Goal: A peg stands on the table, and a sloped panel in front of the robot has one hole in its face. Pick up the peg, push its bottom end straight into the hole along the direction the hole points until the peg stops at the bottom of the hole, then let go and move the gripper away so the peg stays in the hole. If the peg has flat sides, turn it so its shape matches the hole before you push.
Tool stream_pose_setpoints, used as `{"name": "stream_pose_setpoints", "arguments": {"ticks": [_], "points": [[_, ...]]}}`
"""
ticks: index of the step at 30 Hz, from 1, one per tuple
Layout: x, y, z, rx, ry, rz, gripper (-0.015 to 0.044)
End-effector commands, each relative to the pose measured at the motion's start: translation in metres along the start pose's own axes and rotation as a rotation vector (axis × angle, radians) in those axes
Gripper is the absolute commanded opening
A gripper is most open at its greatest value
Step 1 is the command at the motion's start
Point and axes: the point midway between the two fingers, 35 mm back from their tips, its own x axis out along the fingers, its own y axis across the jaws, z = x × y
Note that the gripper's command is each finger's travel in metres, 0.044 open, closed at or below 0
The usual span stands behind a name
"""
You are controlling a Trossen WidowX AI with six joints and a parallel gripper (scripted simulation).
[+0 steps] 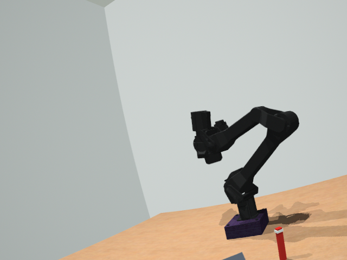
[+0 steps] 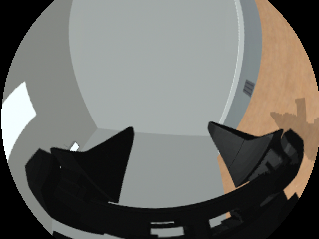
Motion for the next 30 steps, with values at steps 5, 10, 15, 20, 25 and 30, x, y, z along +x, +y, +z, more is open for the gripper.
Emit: {"name": "stream_pose_setpoints", "arguments": {"ticks": [5,10,15,20,25,30], "points": [[-0.007,-0.002,-0.038,-0.115,0.159,-0.029,0.044],[-0.014,-0.003,-0.058,-0.179,0.249,-0.038,0.044],[-0.024,-0.005,-0.078,-0.243,0.341,-0.042,0.044],[-0.035,-0.007,-0.097,-0.307,0.433,-0.041,0.044],[-0.048,-0.009,-0.115,-0.37,0.526,-0.036,0.044],[-0.063,-0.01,-0.132,-0.433,0.618,-0.026,0.044]]}}
